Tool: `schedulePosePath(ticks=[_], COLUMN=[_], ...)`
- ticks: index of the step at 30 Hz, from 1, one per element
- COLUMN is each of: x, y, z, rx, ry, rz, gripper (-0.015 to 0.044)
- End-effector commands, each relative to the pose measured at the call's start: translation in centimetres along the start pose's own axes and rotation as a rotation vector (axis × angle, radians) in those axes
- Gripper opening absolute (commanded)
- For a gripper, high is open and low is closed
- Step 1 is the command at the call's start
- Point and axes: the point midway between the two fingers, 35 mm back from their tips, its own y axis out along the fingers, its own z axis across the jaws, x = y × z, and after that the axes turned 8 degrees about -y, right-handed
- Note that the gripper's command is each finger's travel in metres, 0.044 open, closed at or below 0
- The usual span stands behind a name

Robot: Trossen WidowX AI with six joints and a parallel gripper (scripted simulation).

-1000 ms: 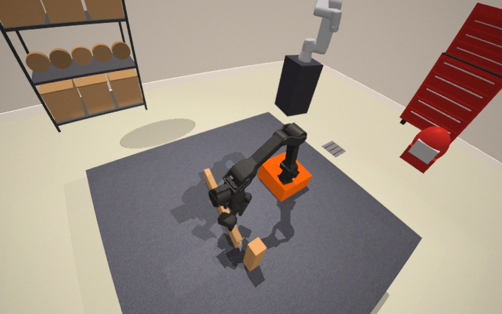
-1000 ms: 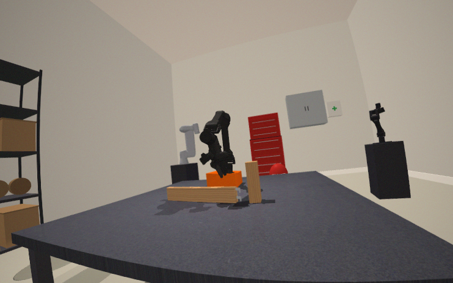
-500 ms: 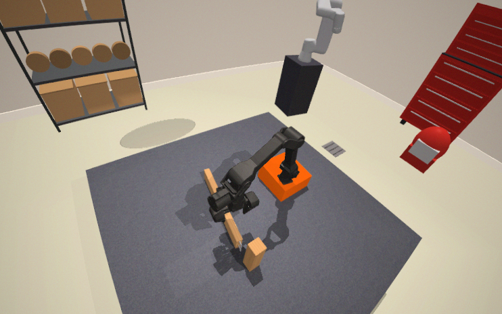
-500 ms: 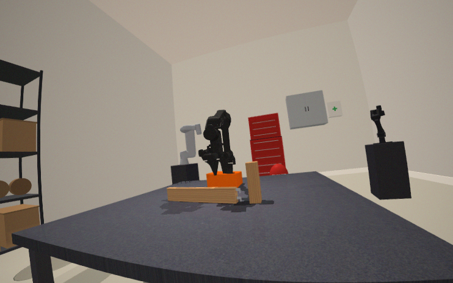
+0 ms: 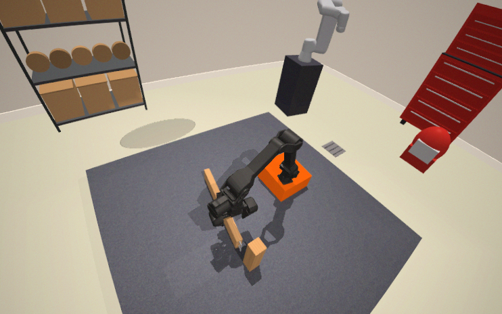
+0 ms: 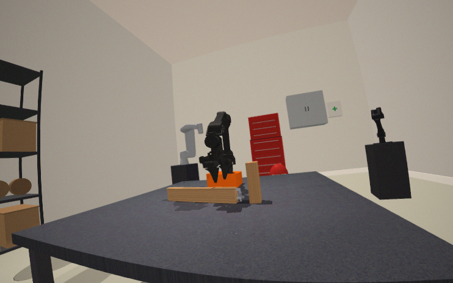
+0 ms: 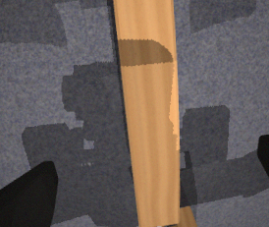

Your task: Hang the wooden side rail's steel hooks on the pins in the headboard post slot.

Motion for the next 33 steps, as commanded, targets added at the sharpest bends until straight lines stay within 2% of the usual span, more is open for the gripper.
schedulePosePath(ticks=[1,33], x=[0.1,0.1], y=[1.5,5.9], z=[-0.2,-0.1], rx=[-0.004,-0.004], ry=[0.003,0.003], rz=[-0.007,-0.006], gripper=[0.0440,0.0440])
